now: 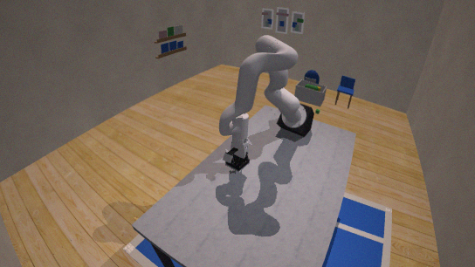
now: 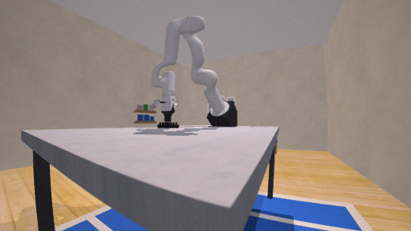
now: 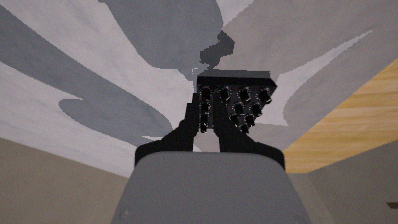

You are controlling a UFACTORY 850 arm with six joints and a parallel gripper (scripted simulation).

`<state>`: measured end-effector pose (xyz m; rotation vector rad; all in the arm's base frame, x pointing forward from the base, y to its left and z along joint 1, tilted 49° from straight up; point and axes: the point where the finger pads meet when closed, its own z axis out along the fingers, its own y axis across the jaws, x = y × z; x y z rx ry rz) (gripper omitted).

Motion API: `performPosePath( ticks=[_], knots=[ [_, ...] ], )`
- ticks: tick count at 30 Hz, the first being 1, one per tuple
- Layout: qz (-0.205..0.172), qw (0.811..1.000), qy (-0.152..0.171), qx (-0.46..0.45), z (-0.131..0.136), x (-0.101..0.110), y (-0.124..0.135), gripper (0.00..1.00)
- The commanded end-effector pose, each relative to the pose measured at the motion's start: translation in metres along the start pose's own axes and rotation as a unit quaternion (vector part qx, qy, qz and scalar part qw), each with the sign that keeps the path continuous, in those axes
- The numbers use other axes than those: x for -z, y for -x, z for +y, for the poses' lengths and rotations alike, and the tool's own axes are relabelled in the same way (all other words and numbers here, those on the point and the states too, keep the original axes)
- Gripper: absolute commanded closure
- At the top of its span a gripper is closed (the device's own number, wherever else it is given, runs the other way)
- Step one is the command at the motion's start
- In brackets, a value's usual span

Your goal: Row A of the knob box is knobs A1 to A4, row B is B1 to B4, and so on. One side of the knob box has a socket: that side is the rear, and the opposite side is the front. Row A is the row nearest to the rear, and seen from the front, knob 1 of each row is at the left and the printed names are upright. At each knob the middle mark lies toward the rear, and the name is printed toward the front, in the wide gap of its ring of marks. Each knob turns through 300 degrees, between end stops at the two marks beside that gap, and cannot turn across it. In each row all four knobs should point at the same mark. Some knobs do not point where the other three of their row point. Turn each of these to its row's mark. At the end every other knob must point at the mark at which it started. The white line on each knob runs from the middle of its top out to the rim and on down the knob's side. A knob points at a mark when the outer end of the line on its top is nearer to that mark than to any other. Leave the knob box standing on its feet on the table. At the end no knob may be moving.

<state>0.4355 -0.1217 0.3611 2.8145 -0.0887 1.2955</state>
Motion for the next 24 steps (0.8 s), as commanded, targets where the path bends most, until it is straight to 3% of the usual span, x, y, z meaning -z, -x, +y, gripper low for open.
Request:
performPosePath(
  ticks=[1,24],
  knots=[
    [0.001,1.000,0.000,0.000,0.000,0.000,-0.001,0.81],
    [0.001,1.000,0.000,0.000,0.000,-0.011,-0.001,0.81]
  ],
)
